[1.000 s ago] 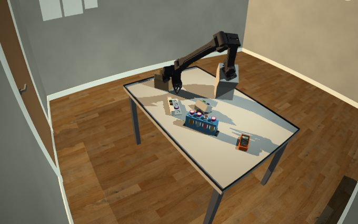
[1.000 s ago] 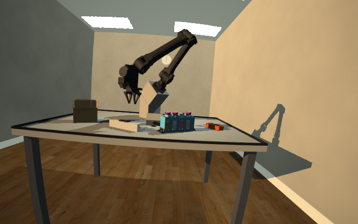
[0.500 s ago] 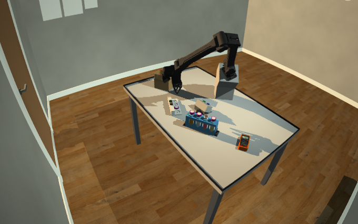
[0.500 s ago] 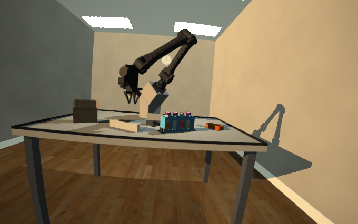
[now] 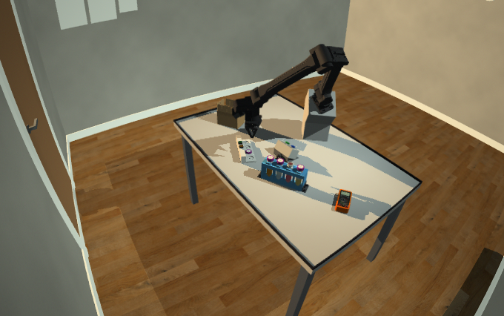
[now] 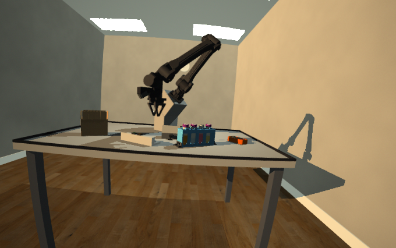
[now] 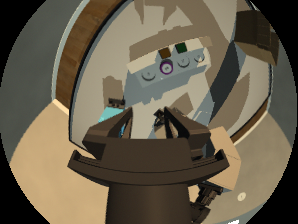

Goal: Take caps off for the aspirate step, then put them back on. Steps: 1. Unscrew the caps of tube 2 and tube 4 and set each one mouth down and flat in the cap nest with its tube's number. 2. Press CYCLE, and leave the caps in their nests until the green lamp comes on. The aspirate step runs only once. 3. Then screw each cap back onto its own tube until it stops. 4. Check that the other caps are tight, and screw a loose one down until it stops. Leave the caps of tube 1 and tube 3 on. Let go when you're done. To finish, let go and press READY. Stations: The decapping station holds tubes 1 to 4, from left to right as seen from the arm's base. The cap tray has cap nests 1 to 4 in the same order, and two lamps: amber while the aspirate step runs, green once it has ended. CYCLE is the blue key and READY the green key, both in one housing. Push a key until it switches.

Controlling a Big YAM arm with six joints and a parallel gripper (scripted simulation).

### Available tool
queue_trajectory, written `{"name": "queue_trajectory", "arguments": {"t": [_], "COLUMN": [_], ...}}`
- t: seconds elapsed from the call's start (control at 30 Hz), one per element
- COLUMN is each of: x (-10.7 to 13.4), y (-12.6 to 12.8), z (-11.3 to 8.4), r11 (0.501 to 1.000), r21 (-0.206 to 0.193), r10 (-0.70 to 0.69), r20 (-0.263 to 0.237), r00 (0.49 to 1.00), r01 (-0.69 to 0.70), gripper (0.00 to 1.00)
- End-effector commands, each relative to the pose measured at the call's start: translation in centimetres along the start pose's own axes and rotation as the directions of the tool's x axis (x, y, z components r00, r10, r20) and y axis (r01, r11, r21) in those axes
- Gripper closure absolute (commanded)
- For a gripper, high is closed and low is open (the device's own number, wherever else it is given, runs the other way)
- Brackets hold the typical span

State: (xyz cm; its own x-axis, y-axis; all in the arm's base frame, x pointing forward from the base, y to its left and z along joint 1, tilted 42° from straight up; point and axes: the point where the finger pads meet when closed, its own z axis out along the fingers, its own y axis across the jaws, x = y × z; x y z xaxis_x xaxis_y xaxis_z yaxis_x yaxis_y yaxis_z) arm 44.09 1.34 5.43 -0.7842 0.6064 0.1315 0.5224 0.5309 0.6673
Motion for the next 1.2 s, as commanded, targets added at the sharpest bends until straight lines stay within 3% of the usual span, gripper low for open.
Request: {"name": "queue_trajectory", "arguments": {"t": [0.0, 0.2, 0.23, 0.37, 0.4, 0.43, 0.63, 0.7, 0.87, 0.93, 0.97, 1.07, 1.17], "x": [1.1, 2.9, 3.4, 3.4, 4.0, 4.6, 8.1, 8.5, 11.8, 11.8, 11.9, 11.1, 11.4], "y": [1.1, 2.9, 3.5, 3.5, 4.2, 4.8, 8.4, 11.3, 14.0, 14.0, 11.9, 11.0, 12.7], "z": [-0.2, -0.2, -0.2, -0.2, -0.2, -0.2, -0.2, -0.8, -0.8, -0.8, 0.7, 0.3, -0.2], "r11": [0.977, 0.894, 0.853, 0.853, 0.807, 0.792, 0.791, 0.802, 0.794, 0.794, 0.775, 0.757, 0.787], "r21": [-0.005, -0.012, -0.014, -0.014, -0.016, -0.017, -0.019, -0.048, -0.031, -0.031, 0.016, 0.01, -0.019], "r10": [0.213, 0.449, 0.521, 0.522, 0.591, 0.611, 0.611, 0.597, 0.608, 0.608, 0.632, 0.653, 0.618], "r20": [0.025, 0.022, 0.02, 0.02, 0.019, 0.018, 0.015, 0.014, 0.01, 0.01, 0.016, 0.03, 0.016], "r00": [0.977, 0.893, 0.853, 0.853, 0.806, 0.791, 0.791, 0.802, 0.794, 0.794, 0.775, 0.757, 0.786], "r01": [-0.213, -0.449, -0.521, -0.522, -0.591, -0.611, -0.611, -0.596, -0.607, -0.607, -0.632, -0.653, -0.617], "gripper": [0.51, 0.51, 0.51, 0.51, 0.51, 0.51, 0.51, 0.51, 0.51, 0.51, 0.51, 0.51, 0.51]}}
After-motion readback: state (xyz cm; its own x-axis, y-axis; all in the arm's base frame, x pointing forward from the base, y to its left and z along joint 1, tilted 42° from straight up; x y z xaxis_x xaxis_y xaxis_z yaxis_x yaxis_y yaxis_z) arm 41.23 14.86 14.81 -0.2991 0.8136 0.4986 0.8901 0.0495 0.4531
